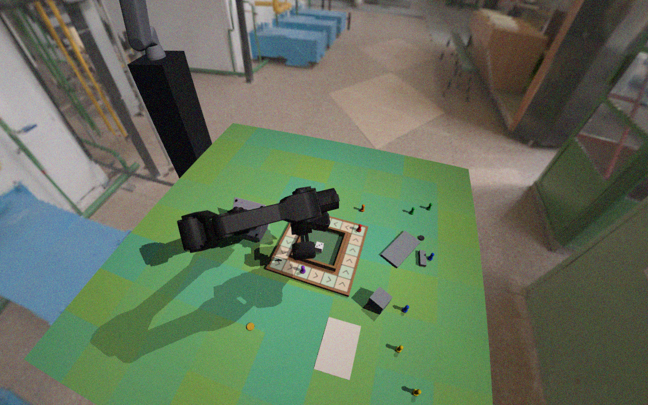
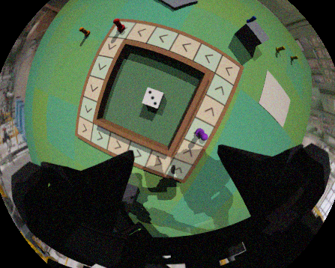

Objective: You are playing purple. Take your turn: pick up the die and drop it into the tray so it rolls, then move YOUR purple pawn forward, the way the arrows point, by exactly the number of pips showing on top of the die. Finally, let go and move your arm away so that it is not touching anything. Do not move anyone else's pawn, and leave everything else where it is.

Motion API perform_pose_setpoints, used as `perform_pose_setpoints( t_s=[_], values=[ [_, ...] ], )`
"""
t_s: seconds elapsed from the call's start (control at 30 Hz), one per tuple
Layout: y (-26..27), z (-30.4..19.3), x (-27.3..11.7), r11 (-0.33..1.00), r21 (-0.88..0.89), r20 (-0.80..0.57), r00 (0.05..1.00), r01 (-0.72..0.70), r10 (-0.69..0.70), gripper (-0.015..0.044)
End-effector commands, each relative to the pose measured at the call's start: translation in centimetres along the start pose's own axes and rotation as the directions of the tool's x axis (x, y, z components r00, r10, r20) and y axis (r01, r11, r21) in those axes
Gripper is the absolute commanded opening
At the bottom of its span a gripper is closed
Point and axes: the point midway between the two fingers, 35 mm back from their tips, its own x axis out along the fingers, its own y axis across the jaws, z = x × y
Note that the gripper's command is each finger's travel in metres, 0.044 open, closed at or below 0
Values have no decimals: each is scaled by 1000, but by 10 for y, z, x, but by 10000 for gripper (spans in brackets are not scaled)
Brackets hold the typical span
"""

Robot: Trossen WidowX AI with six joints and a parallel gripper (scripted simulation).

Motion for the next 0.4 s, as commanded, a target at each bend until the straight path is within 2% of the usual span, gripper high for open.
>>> perform_pose_setpoints(
  t_s=[0.0, 0.17, 0.37],
  values=[
    [57, -9, -35, 970, 244, -2, 1000, -7, 7, 440],
    [88, -25, -52, 919, 393, -17, 1000, 24, -18, 440],
    [91, -27, -54, 913, 408, -19, 1000, 28, -22, 440]
  ],
)
